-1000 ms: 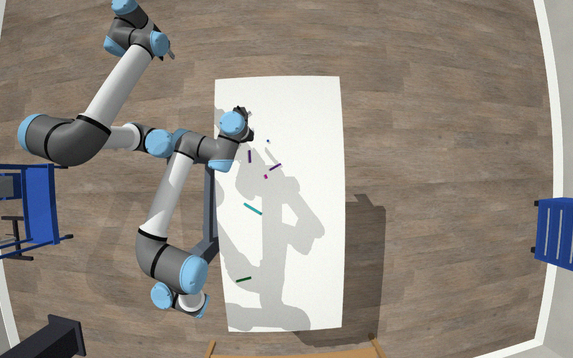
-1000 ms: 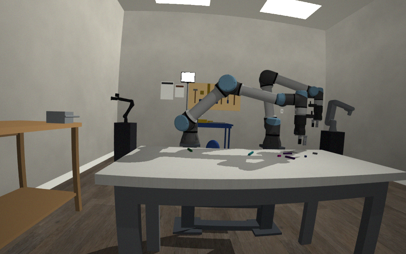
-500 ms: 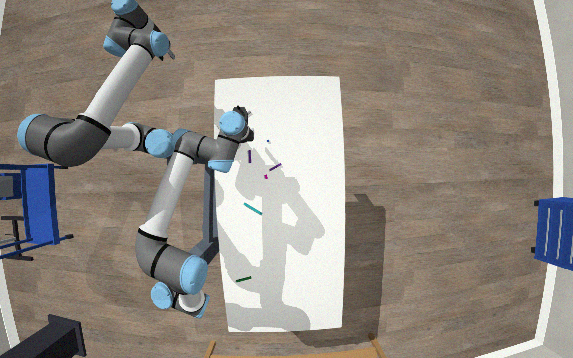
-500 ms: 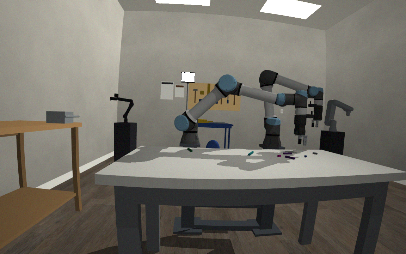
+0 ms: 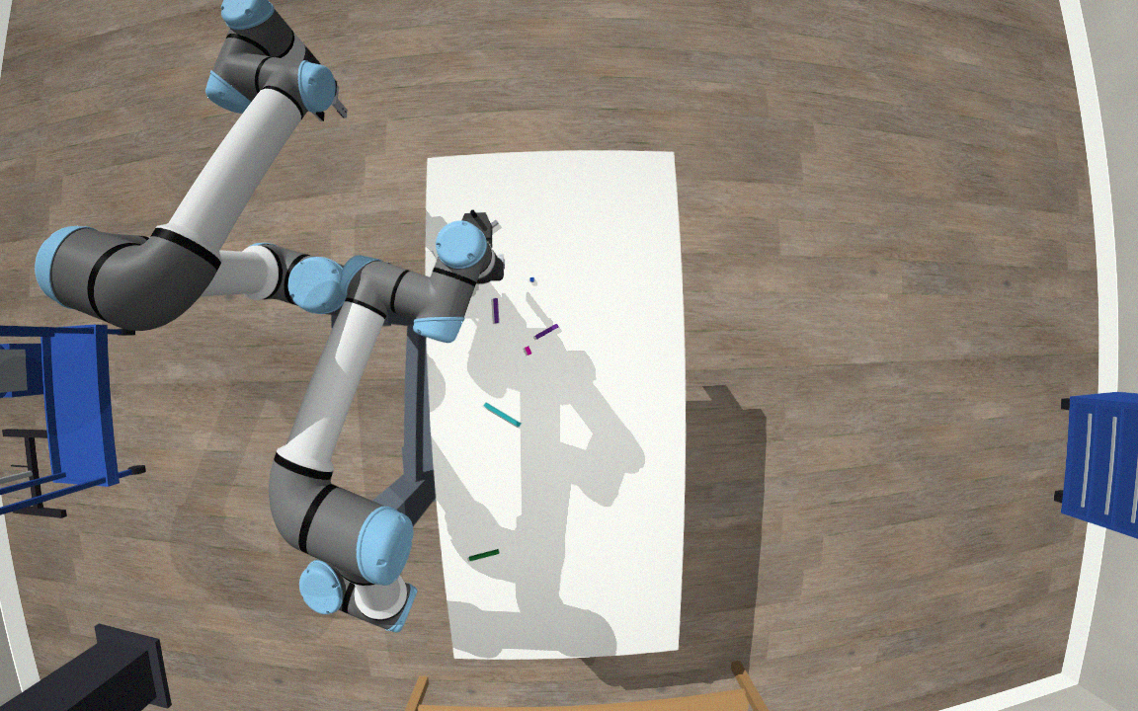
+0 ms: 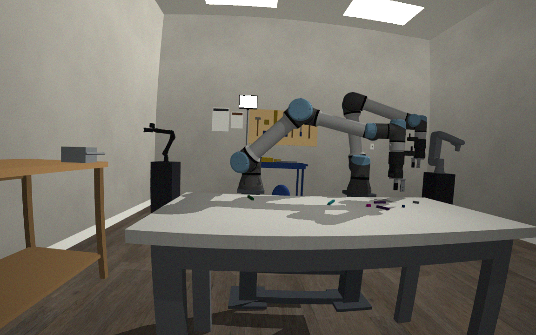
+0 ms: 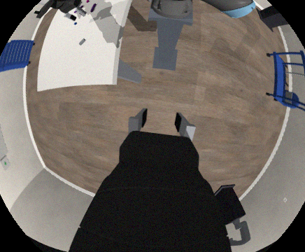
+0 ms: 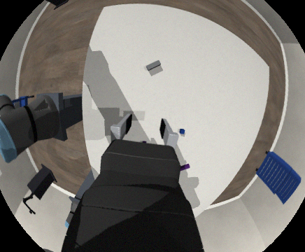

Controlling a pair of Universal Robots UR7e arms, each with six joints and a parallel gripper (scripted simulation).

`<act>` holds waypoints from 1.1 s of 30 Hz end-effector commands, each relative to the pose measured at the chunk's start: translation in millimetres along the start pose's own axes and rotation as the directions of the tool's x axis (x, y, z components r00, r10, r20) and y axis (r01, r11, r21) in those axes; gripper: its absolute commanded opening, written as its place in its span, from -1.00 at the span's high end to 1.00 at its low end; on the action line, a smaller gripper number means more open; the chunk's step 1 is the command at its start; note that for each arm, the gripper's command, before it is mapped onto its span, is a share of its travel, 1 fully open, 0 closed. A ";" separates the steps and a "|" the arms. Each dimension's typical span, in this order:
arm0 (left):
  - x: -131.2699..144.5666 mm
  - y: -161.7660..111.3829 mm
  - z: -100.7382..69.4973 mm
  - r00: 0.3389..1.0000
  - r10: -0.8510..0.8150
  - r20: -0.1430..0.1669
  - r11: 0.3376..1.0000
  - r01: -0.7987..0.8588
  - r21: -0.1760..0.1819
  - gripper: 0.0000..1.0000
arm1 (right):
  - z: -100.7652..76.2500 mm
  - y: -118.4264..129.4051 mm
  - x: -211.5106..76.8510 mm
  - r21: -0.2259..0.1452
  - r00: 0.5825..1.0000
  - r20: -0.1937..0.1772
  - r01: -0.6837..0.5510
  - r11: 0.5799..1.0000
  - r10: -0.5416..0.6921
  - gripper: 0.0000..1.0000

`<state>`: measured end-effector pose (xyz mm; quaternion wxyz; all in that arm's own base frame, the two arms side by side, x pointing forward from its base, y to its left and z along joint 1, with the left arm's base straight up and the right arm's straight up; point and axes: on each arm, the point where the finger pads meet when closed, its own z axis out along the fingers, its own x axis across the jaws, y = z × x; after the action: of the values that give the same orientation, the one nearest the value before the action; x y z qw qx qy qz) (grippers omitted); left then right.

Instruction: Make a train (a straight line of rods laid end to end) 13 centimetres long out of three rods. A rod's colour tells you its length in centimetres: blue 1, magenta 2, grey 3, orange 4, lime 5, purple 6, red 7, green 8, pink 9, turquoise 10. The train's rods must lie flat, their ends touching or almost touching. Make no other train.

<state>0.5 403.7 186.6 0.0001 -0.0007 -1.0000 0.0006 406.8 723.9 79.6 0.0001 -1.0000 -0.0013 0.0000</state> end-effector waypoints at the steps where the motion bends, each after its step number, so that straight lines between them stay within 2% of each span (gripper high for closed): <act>1: -0.1 0.3 -0.4 1.000 0.000 0.000 1.000 0.000 -0.001 -1.00 | -1.3 -0.4 0.2 0.002 1.000 -0.001 0.000 1.000 0.000 -1.00; 17: -0.1 0.3 -0.4 1.000 0.000 0.000 1.000 0.000 -0.001 -1.00 | -1.6 2.4 1.9 0.002 0.999 -0.001 -0.044 0.999 0.044 -1.00; 30: -0.1 0.3 -0.4 1.000 0.000 0.000 1.000 0.000 -0.001 -1.00 | -2.7 12.5 7.6 0.002 0.981 0.000 -0.196 0.981 0.196 -1.00; 33: -0.1 0.3 -0.4 1.000 0.000 0.000 1.000 0.000 -0.001 -1.00 | -3.2 17.1 10.0 0.002 0.966 0.000 -0.260 0.966 0.260 -1.00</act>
<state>0.5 403.7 186.6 0.0001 -0.0007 -1.0000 0.0006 414.4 710.9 81.0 -0.0003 -0.9953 0.0967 0.0005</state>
